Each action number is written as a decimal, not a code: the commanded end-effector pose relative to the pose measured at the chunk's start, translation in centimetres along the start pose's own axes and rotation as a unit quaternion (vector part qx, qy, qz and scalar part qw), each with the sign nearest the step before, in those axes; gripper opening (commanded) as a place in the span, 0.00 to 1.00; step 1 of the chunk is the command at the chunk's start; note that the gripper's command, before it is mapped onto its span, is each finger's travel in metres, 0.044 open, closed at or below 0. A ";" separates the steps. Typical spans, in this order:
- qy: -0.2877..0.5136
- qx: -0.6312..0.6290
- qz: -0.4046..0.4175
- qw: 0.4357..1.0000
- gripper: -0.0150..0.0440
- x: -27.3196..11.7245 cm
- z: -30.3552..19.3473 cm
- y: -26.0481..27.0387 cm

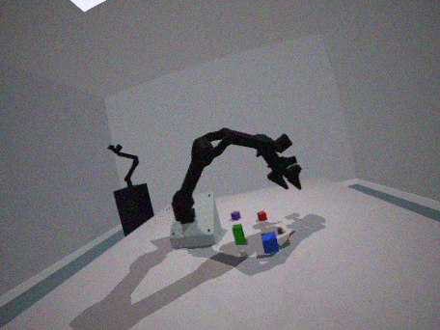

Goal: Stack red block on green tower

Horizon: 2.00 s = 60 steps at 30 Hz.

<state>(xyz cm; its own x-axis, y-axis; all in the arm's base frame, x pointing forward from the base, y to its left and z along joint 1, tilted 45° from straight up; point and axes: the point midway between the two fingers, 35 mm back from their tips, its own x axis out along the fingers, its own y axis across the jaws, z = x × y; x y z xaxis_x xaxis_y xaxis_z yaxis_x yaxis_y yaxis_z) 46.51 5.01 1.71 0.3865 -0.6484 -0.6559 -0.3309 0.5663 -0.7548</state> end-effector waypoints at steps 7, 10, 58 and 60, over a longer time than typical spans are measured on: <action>0.114 0.037 0.068 0.990 1.00 -1.2 -6.3 9.0; 0.159 0.052 0.071 0.983 1.00 -1.9 -8.7 10.8; 0.198 0.064 0.064 0.976 1.00 5.6 -14.1 12.8; 0.198 0.064 0.064 0.976 1.00 5.7 -14.1 12.8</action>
<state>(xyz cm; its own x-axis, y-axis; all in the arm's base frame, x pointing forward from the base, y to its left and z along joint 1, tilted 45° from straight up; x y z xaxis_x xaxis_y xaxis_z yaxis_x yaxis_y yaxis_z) 32.67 1.66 -11.36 -0.0184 -0.6934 -0.7203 -0.2189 0.7058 -0.6738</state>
